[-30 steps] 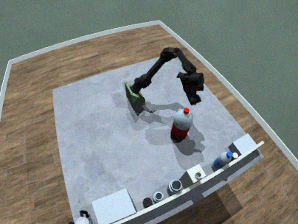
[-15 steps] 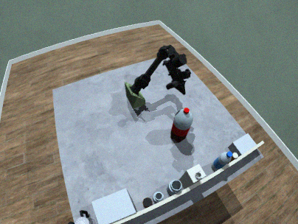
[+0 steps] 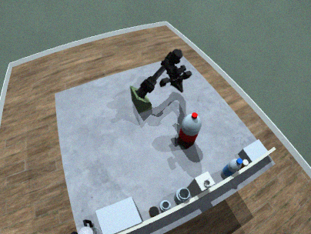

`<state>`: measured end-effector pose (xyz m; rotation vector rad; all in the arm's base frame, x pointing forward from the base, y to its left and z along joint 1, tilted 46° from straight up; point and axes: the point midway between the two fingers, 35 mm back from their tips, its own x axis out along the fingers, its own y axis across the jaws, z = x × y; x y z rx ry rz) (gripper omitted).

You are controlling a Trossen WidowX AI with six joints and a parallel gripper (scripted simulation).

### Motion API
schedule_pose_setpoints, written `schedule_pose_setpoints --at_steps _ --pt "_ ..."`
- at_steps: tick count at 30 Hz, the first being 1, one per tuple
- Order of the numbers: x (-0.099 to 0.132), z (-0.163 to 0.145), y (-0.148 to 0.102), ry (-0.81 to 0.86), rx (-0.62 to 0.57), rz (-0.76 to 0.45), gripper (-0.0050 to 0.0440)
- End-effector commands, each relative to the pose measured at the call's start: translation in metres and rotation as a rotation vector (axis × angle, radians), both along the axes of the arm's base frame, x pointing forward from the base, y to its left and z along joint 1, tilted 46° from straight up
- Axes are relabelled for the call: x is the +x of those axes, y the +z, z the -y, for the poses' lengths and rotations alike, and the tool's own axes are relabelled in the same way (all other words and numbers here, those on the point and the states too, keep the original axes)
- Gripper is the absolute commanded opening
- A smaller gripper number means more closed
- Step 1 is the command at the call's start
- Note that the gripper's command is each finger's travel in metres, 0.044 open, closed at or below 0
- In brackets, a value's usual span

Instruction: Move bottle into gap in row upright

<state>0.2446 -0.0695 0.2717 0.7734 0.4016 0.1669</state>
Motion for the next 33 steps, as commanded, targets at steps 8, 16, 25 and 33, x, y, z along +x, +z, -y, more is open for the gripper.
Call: schedule_pose_setpoints --at_steps 8,16,25,33 --pt "0.002 -0.008 -0.01 -0.009 0.004 -0.015 -0.005" --pt "0.004 -0.014 -0.017 -0.006 -0.001 -0.024 -0.005" --pt "0.007 -0.024 -0.027 -0.003 -0.009 -0.036 -0.005" --pt "0.008 -0.031 -0.034 -0.002 -0.014 -0.042 -0.005"
